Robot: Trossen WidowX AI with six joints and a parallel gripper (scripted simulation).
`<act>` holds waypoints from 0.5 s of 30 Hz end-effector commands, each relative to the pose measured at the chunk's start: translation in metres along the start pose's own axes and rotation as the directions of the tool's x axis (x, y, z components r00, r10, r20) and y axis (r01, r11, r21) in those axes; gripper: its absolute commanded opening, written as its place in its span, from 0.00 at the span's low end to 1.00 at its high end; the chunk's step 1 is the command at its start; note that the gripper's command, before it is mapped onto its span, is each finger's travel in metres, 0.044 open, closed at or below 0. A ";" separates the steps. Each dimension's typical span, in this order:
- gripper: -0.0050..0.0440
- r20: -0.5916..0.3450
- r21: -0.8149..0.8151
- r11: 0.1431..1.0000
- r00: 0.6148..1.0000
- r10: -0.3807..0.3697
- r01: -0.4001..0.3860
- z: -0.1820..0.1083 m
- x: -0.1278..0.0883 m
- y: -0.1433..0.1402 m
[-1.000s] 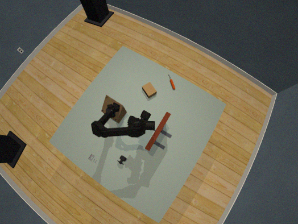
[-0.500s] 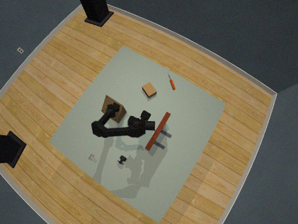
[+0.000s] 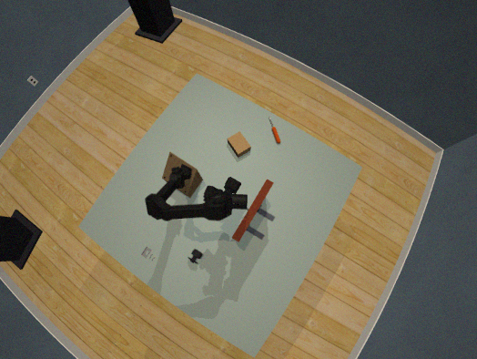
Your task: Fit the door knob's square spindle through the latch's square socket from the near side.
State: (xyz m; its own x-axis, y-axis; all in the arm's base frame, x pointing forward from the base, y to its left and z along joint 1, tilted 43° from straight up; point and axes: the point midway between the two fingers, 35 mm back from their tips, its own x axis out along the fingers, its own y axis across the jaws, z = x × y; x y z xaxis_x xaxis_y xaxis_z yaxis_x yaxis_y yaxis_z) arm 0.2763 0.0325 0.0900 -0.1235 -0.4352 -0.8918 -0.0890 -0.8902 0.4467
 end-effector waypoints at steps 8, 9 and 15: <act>0.10 -0.011 0.000 1.000 1.000 -0.003 0.003 0.000 -0.002 -0.001; 0.10 -0.009 -0.002 1.000 1.000 -0.002 0.002 0.000 -0.002 -0.001; 0.10 -0.008 -0.003 1.000 1.000 -0.001 0.001 -0.003 -0.002 -0.002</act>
State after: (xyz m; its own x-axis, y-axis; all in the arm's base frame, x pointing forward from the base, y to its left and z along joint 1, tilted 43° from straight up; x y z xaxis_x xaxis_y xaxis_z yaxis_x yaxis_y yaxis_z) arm 0.2760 0.0323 0.0893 -0.1253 -0.4369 -0.8907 -0.0885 -0.8893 0.4487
